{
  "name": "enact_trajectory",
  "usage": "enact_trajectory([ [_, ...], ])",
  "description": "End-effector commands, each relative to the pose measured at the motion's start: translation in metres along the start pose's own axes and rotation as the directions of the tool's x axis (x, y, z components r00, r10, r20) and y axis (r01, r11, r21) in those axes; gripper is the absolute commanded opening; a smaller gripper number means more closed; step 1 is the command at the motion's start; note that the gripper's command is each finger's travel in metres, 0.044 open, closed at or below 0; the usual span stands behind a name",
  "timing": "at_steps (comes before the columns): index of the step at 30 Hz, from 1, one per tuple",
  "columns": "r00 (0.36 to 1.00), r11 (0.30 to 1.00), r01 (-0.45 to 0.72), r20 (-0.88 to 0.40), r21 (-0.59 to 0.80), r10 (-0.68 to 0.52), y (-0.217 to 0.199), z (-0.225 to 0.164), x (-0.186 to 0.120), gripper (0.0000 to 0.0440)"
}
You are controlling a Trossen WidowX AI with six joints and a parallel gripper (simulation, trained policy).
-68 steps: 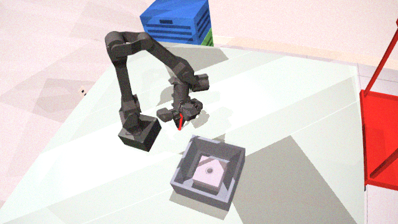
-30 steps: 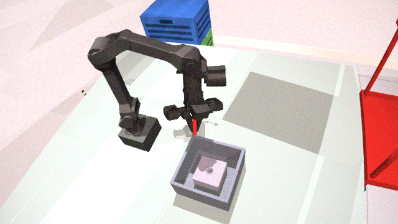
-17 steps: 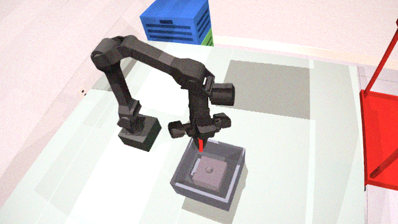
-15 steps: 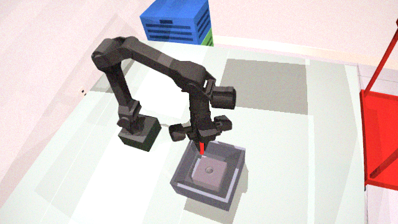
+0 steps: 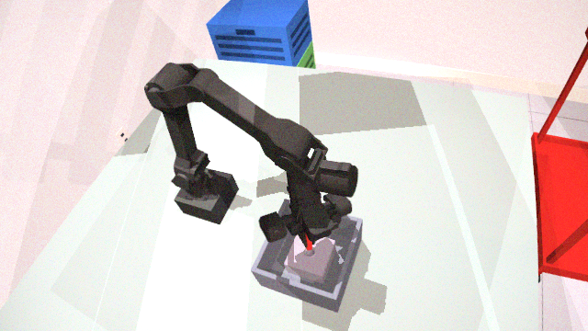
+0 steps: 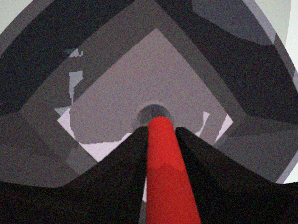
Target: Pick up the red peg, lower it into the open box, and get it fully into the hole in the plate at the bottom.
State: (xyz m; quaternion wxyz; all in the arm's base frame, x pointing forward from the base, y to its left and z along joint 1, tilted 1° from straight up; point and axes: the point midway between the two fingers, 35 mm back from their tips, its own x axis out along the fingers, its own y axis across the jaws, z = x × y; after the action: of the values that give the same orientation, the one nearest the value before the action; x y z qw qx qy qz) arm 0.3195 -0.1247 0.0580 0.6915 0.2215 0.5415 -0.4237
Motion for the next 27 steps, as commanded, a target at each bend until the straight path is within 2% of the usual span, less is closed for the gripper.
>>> enact_trajectory([
  [1,1.000,0.999,-0.011,-0.027,-0.032,0.010,0.001,-0.002,0.010,0.0048],
  [5,0.998,0.998,-0.022,-0.061,-0.057,0.018,0.001,-0.004,0.022,0.0140],
  [9,0.998,0.995,-0.038,-0.060,-0.097,0.032,0.002,0.006,0.025,0.0147],
  [20,0.989,0.987,-0.131,-0.085,-0.097,0.123,0.031,0.042,0.015,0.0436],
  [27,0.973,0.969,-0.222,-0.084,-0.105,0.214,0.058,0.065,0.000,0.0440],
])
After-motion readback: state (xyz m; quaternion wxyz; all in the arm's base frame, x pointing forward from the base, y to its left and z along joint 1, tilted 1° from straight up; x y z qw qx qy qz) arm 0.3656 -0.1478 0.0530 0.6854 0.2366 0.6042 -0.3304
